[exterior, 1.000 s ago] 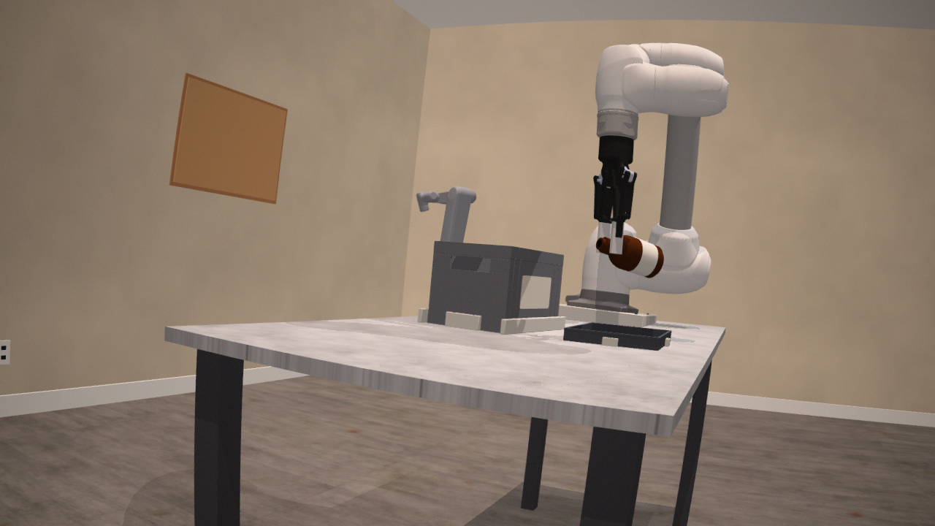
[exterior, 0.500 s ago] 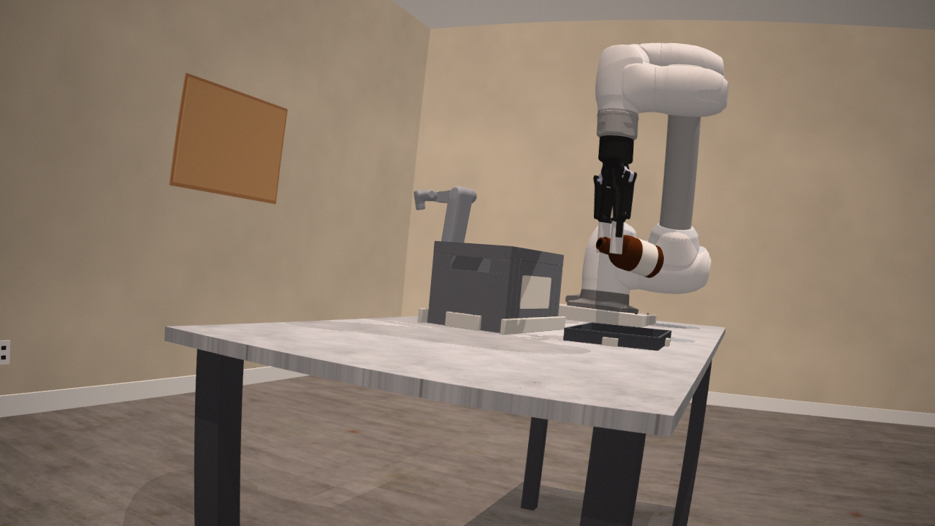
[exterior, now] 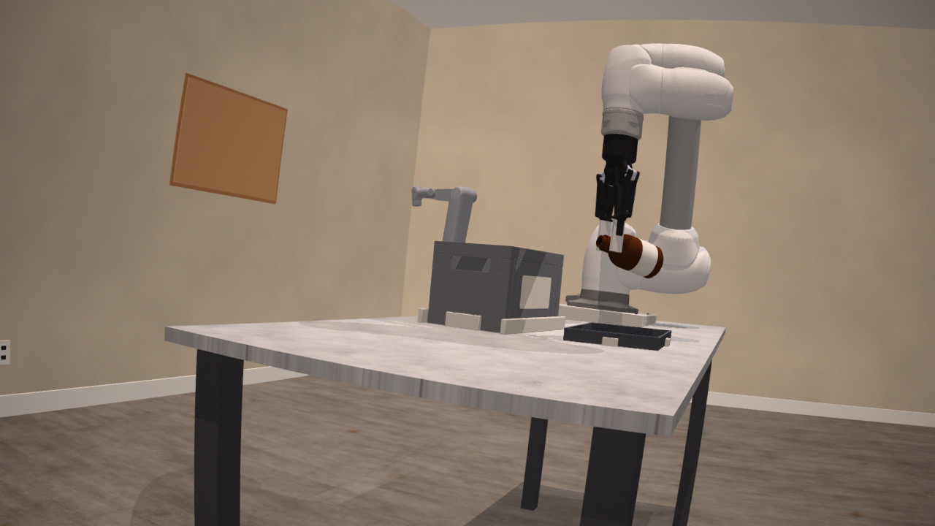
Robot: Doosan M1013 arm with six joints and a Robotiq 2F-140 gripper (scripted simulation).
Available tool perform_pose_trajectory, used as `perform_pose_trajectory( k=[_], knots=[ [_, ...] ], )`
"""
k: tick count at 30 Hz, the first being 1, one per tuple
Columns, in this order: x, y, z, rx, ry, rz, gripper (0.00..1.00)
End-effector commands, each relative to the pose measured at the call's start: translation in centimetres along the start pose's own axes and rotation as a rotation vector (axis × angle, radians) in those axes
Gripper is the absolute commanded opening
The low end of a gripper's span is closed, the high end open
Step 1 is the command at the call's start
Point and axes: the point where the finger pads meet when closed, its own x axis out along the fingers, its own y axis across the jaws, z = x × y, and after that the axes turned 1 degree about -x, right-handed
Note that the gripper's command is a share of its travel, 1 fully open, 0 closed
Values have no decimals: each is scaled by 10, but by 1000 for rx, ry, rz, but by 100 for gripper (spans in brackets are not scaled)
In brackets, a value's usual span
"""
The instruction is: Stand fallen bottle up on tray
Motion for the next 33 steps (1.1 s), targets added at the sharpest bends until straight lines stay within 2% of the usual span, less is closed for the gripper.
perform_pose_trajectory(
  k=[1, 18, 33],
  knots=[
    [1, -2, -1, 0, -31, -4, 10],
    [0, -1, -3, -2, -118, -1, 10],
    [0, -1, -3, -3, -128, 0, 10]
  ],
)
